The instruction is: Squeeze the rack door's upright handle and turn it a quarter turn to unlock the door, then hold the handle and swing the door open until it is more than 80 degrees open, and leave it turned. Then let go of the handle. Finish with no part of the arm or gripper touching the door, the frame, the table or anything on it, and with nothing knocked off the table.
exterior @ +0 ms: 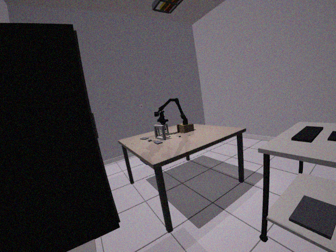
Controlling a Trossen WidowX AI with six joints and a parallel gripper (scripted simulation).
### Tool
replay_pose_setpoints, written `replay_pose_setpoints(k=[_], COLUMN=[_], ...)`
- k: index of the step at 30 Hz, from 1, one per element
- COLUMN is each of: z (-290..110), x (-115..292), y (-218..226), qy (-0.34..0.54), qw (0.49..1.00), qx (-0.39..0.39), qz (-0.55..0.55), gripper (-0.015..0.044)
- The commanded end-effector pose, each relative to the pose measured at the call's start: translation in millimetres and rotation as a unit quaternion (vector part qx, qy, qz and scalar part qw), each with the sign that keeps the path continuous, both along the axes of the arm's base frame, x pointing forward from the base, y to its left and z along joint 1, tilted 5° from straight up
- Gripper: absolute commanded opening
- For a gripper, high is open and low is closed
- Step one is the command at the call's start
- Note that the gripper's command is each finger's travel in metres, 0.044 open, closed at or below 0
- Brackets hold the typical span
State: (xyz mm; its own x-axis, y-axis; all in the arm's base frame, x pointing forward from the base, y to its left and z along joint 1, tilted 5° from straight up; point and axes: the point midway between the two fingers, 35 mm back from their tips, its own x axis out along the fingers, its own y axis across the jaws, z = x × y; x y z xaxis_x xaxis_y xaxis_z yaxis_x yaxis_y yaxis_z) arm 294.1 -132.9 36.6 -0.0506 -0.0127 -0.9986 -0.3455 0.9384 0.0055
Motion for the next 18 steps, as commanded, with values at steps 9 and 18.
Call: replay_pose_setpoints(k=[9,18], z=[0,11], x=[-1,1], y=[1,1], qy=[0.003,0.003], qw=[1.000,1.000], qx=[0.001,0.001], qz=[0.010,0.010], gripper=[0.0284,0.0293])
